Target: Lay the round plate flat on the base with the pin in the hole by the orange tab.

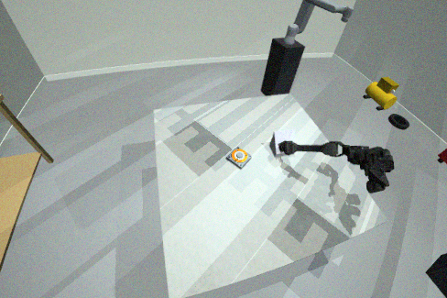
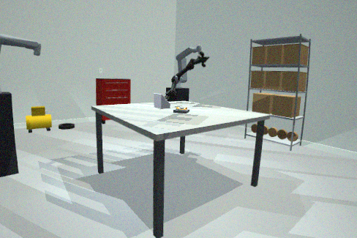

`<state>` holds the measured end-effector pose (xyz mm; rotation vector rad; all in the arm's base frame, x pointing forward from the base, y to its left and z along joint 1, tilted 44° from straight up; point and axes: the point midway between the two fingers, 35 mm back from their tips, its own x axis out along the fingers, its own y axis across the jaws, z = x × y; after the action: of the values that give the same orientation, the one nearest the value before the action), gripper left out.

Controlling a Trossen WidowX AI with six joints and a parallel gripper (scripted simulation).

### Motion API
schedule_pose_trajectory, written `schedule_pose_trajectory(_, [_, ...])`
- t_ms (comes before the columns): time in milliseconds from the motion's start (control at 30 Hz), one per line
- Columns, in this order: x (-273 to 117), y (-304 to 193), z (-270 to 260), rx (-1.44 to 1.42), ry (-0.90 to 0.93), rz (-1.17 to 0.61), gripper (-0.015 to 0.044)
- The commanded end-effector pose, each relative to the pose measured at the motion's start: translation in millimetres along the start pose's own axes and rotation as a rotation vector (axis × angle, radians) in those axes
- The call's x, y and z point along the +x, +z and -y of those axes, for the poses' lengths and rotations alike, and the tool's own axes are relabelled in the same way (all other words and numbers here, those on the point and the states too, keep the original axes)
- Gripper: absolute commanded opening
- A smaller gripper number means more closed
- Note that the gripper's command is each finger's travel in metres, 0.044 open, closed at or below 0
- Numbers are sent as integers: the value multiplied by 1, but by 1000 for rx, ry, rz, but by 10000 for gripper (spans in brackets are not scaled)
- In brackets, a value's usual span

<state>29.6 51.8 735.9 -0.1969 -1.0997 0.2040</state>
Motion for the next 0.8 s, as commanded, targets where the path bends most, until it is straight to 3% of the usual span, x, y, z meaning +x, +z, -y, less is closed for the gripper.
schedule_pose_trajectory(0, [12, -70, 27, -3, -52, -158, 0])
schedule_pose_trajectory(67, [11, -78, 30, 29, -69, -172, 0])
schedule_pose_trajectory(133, [12, -126, 42, 65, -96, -287, 0])
schedule_pose_trajectory(400, [1, -229, 58, 39, -73, -536, 0])
schedule_pose_trajectory(767, [-65, -392, 84, 127, -76, -987, 0])
